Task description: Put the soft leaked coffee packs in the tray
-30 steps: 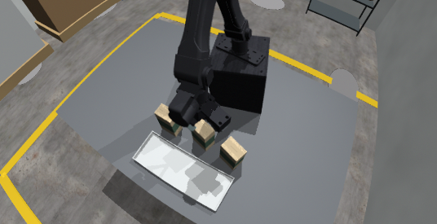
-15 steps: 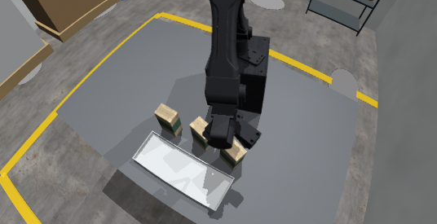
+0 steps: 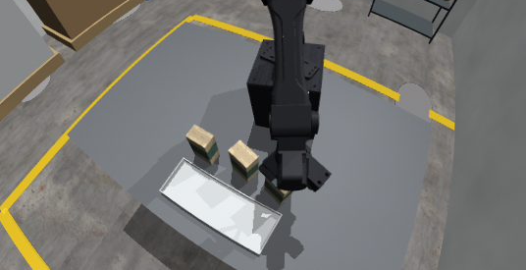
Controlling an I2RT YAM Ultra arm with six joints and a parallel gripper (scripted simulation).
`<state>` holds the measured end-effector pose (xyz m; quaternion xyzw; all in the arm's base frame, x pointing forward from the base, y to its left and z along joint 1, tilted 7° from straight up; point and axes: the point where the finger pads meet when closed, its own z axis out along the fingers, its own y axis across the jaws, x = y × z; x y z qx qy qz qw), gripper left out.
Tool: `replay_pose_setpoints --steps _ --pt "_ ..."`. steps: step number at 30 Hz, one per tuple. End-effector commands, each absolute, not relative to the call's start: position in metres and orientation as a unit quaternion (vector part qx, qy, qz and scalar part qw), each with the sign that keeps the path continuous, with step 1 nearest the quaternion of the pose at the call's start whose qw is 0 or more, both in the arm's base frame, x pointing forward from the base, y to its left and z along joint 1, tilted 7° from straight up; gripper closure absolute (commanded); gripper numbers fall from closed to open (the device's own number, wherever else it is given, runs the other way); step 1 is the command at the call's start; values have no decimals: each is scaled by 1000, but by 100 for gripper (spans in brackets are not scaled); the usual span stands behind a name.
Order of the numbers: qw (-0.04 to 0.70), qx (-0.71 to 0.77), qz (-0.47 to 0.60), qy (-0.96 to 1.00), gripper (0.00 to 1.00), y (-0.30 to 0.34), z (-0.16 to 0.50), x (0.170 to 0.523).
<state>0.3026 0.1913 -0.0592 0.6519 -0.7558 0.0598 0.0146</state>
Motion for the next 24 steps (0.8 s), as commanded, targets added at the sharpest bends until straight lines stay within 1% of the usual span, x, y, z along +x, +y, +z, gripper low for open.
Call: replay_pose_setpoints --steps 1,2,4,6,9,10,12,13,24 --pt "-3 648 58 -759 21 201 -43 310" --pt "9 648 57 -759 21 198 -53 307" --pt "7 646 57 -761 21 195 -65 309" --pt "24 647 56 -760 21 185 -80 300" --pt "21 648 56 -759 21 185 -93 303" --pt "11 650 57 -758 21 191 -93 309" --pt "11 650 57 -758 21 191 -93 309" --pt "-6 652 59 -756 21 197 -83 313" --pt "-5 651 59 -757 21 196 -85 313"
